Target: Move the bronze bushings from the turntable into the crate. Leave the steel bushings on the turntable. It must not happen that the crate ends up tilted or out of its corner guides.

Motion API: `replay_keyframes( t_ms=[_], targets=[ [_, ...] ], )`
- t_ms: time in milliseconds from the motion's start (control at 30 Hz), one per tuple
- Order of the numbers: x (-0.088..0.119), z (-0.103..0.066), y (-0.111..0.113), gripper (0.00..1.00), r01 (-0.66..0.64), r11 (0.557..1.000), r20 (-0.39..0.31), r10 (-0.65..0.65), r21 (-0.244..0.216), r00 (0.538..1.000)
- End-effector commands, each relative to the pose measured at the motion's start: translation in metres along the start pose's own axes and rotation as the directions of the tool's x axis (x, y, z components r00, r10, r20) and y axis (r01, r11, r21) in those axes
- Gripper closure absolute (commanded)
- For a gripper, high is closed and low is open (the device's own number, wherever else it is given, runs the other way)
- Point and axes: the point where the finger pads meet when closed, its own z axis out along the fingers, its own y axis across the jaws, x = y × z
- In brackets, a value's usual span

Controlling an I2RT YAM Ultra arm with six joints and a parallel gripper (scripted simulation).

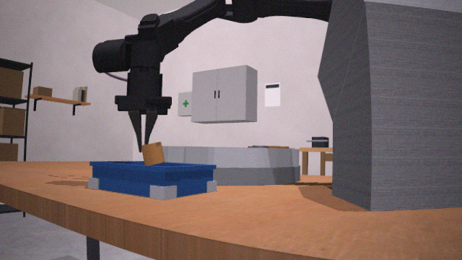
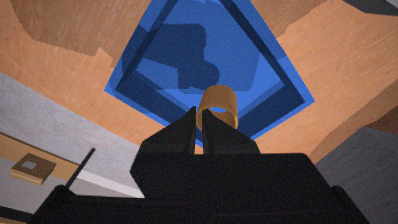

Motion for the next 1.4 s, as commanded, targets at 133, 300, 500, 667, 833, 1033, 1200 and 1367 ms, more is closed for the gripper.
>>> replay_keyframes(
  t_ms=[133, 300, 500, 667, 833, 1033, 1200, 1367],
  targets=[
    [-0.005, 0.0, 0.019, 1.0, -0.003, 0.999, 0.029, 0.005, -0.045, 1.0],
    [-0.004, 0.003, 0.023, 1.0, 0.001, 0.998, 0.033, 0.001, -0.057, 0.999],
    [-0.002, 0.009, 0.022, 1.0, 0.003, 0.998, 0.031, -0.001, -0.055, 1.0],
    [-0.006, 0.01, 0.025, 1.0, -0.004, 0.998, 0.032, 0.006, -0.062, 0.999],
    [-0.005, 0.011, 0.023, 1.0, 0.003, 0.998, 0.03, -0.001, -0.055, 1.0],
    [-0.005, 0.011, 0.022, 1.0, 0.006, 0.999, 0.029, -0.004, -0.052, 1.0],
    [-0.005, 0.011, 0.022, 1.0, 0.005, 0.999, 0.029, -0.004, -0.052, 1.0],
    [-0.005, 0.011, 0.022, 1.0, 0.005, 0.999, 0.029, -0.004, -0.052, 1.0]
  ],
)
